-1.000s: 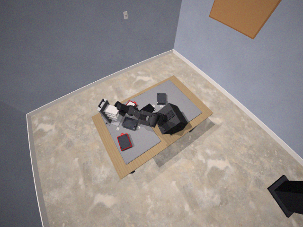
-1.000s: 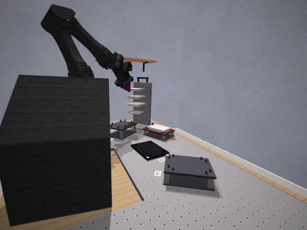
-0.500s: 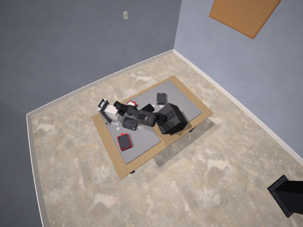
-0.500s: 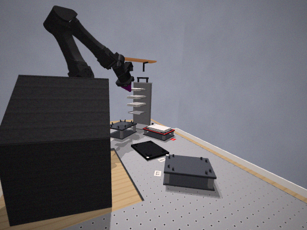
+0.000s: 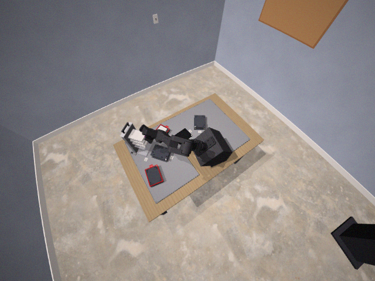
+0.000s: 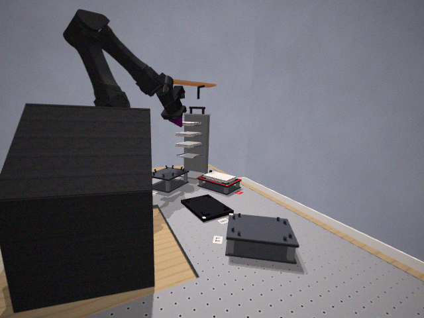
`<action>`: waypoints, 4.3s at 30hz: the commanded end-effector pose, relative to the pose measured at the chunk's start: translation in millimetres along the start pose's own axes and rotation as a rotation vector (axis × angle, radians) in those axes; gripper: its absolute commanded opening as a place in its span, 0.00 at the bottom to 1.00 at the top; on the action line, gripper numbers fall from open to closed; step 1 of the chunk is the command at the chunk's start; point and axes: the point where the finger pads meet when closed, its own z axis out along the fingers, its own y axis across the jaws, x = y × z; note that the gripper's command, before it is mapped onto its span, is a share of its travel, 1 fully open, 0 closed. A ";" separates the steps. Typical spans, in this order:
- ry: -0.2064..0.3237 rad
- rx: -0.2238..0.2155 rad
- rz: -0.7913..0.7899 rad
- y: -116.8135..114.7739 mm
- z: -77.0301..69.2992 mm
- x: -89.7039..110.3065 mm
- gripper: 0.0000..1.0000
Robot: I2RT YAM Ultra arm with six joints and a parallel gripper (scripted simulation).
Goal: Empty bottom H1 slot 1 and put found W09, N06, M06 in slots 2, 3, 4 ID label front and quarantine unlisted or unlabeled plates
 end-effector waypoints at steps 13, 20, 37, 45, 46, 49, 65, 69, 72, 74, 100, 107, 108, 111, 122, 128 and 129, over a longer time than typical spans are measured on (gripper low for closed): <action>-0.035 -0.001 -0.008 4.0 7.8 -22.5 0.00; -0.042 -0.005 -0.012 5.0 8.8 -25.6 0.00; -0.042 -0.005 -0.012 5.0 8.8 -25.6 0.00; -0.042 -0.005 -0.012 5.0 8.8 -25.6 0.00; -0.042 -0.005 -0.012 5.0 8.8 -25.6 0.00; -0.042 -0.005 -0.012 5.0 8.8 -25.6 0.00; -0.041 0.006 -0.009 0.7 -13.8 -2.2 0.00; -0.041 0.008 -0.008 0.1 -16.2 0.0 0.00; -0.042 0.009 -0.009 -0.4 -19.8 3.4 0.00; -0.039 0.010 -0.007 -0.7 -22.0 6.5 0.00; -0.015 0.010 -0.001 -1.6 -49.2 41.2 0.00; -0.015 0.010 -0.002 -1.7 -54.9 47.3 0.00; -0.015 0.009 -0.002 -1.5 -56.0 48.5 0.00; -0.015 0.009 -0.003 -1.6 -59.4 52.1 0.00; -0.015 0.010 -0.004 -1.8 -69.7 62.9 0.00; -0.025 -0.002 -0.008 3.0 -71.2 59.6 0.00; -0.025 -0.002 -0.008 3.0 -71.2 59.6 0.00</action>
